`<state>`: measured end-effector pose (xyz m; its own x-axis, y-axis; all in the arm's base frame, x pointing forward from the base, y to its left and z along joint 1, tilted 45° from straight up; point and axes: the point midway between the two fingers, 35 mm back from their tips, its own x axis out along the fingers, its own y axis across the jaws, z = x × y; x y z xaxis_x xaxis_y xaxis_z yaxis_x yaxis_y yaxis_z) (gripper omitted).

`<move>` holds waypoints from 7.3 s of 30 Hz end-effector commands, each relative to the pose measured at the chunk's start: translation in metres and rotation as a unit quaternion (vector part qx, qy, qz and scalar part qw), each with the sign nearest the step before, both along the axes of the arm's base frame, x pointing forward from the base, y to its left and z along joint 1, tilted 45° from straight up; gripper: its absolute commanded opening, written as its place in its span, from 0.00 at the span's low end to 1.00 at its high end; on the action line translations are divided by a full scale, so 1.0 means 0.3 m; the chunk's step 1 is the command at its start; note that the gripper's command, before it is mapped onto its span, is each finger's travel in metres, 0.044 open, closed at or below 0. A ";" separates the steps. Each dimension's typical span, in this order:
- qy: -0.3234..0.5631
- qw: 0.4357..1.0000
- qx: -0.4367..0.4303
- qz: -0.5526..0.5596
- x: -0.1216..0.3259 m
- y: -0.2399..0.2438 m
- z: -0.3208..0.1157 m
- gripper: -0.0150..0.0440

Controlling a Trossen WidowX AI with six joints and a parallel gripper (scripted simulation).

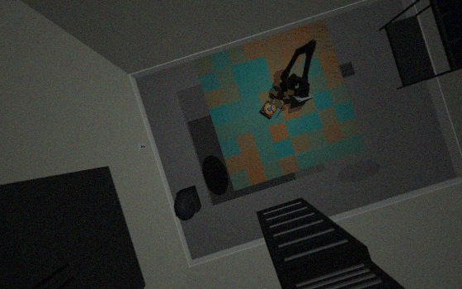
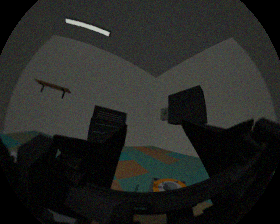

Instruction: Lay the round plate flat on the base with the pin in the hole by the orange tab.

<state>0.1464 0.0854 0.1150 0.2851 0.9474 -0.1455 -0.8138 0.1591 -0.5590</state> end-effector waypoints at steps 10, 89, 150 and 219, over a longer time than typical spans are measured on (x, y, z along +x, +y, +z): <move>-0.325 0.814 -0.141 0.461 -0.085 0.002 -0.179 0.49; -0.299 -0.406 0.393 0.769 0.376 -0.019 -0.488 0.25; -0.298 -0.405 0.394 0.769 0.407 -0.162 -0.341 0.25; -0.298 -0.406 0.393 0.770 0.605 -0.159 -0.274 0.25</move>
